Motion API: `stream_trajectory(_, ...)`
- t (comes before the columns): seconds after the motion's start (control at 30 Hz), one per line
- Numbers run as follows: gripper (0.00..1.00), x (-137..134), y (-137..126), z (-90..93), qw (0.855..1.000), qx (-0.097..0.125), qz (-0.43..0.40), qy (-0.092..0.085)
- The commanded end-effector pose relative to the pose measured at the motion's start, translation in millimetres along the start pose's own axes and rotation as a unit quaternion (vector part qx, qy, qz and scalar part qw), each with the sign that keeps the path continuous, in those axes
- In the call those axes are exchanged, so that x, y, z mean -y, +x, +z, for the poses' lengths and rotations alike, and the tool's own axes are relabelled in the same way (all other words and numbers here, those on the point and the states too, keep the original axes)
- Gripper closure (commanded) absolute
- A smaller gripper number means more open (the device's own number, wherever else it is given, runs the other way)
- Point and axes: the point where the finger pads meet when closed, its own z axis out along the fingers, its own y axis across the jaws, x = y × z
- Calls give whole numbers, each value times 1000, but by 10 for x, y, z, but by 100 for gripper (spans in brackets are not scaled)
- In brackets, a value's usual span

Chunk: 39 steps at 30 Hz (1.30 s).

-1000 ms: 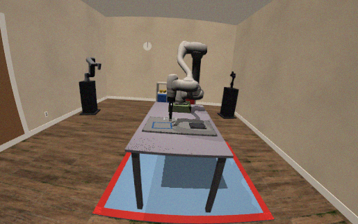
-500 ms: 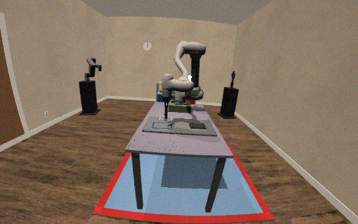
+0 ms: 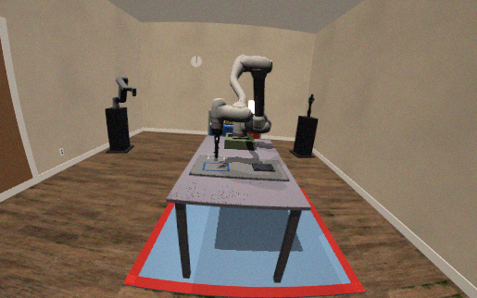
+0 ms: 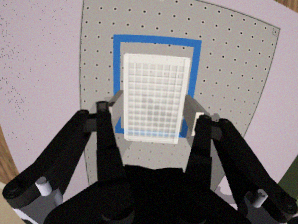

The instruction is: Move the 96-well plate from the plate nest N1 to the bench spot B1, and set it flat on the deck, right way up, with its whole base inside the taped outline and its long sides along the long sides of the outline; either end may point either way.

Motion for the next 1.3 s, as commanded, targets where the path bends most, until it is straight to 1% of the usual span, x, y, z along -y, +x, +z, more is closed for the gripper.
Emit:
stream_trajectory(0.0, 100, 0, -2, -1, 1000, 0, 0, 0)
stream_trajectory(0.93, 100, 0, -13, -1, 1000, 0, 0, 0)
stream_trajectory(1.07, 100, 0, -13, 32, 1000, 0, 0, 0)
stream_trajectory(1.27, 100, 0, -14, 132, 1000, 0, 0, 0)
